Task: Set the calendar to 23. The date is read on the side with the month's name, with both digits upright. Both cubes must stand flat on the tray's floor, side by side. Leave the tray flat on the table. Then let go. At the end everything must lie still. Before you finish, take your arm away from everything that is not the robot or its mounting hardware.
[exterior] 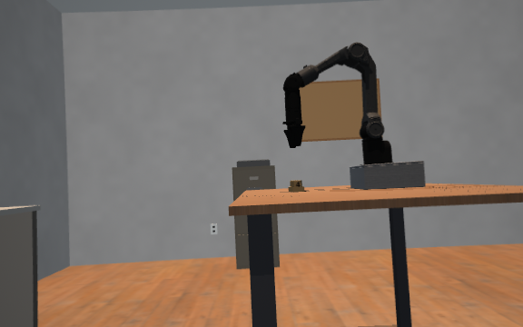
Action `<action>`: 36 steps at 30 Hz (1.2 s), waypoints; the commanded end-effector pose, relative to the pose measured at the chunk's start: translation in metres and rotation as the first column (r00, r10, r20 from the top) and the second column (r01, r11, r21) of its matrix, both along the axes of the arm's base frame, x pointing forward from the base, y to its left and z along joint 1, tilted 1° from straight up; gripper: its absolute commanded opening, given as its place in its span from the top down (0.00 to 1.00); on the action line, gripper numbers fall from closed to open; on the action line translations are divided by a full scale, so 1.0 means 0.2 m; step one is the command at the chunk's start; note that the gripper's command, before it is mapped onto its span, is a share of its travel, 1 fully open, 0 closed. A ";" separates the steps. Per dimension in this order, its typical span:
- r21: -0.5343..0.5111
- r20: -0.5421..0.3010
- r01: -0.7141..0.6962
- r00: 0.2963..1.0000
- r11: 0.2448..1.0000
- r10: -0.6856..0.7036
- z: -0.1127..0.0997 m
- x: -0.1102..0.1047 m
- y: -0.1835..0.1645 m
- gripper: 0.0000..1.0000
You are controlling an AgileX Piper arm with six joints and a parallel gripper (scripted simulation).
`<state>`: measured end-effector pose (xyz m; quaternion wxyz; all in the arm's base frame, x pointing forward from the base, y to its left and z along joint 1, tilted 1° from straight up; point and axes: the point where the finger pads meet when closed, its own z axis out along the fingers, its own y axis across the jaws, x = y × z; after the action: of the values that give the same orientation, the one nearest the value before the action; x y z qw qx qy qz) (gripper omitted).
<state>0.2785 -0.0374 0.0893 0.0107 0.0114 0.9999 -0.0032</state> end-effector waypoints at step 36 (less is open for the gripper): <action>0.024 -0.012 0.993 0.115 0.115 -0.993 -0.29 0.01 -0.01 0.00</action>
<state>0.2803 -0.0395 0.0328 0.0082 0.6746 0.7381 0.0067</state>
